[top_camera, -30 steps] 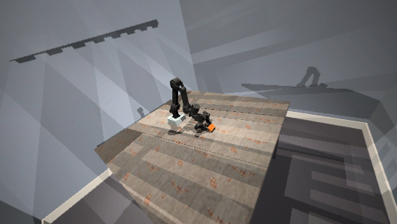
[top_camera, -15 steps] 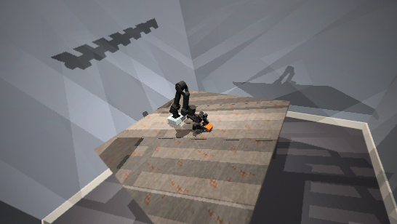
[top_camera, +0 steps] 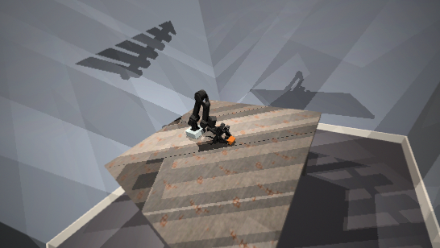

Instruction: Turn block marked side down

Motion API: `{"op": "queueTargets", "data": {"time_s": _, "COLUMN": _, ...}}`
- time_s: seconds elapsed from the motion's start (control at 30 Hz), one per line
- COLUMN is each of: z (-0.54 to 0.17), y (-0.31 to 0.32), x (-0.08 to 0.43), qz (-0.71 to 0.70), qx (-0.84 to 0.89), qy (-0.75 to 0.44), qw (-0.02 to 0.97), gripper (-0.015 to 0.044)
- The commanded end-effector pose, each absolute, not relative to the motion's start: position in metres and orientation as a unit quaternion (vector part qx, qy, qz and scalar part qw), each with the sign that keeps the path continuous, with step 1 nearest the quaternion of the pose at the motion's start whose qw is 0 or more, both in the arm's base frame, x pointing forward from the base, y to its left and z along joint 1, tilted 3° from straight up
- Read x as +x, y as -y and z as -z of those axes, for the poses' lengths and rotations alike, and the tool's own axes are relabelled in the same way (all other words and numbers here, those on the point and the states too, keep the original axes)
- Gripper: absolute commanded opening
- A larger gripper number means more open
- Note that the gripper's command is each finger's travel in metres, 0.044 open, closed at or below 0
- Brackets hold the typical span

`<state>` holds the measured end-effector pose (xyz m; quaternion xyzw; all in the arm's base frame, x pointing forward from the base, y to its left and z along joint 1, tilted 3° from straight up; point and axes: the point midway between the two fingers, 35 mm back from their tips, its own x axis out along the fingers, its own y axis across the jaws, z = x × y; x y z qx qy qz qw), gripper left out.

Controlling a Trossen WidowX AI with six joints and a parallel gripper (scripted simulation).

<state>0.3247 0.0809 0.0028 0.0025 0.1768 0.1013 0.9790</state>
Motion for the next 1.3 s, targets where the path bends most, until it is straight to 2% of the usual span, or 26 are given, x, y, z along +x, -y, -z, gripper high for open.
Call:
{"op": "queueTargets", "data": {"time_s": 0.0, "z": -0.0038, "y": -0.0801, "x": 0.325, "qz": -0.098, "qx": 0.004, "qy": -0.175, "qw": 0.98, "gripper": 0.0}}
{"op": "queueTargets", "data": {"time_s": 0.03, "z": -0.0038, "y": -0.0801, "x": 0.325, "qz": -0.098, "qx": 0.004, "qy": -0.175, "qw": 0.98, "gripper": 0.0}}
{"op": "queueTargets", "data": {"time_s": 0.6, "z": -0.0038, "y": -0.0801, "x": 0.325, "qz": -0.098, "qx": 0.004, "qy": -0.175, "qw": 0.98, "gripper": 0.044}}
{"op": "queueTargets", "data": {"time_s": 1.27, "z": -0.0038, "y": -0.0801, "x": 0.325, "qz": -0.098, "qx": 0.004, "qy": -0.175, "qw": 0.98, "gripper": 0.044}}
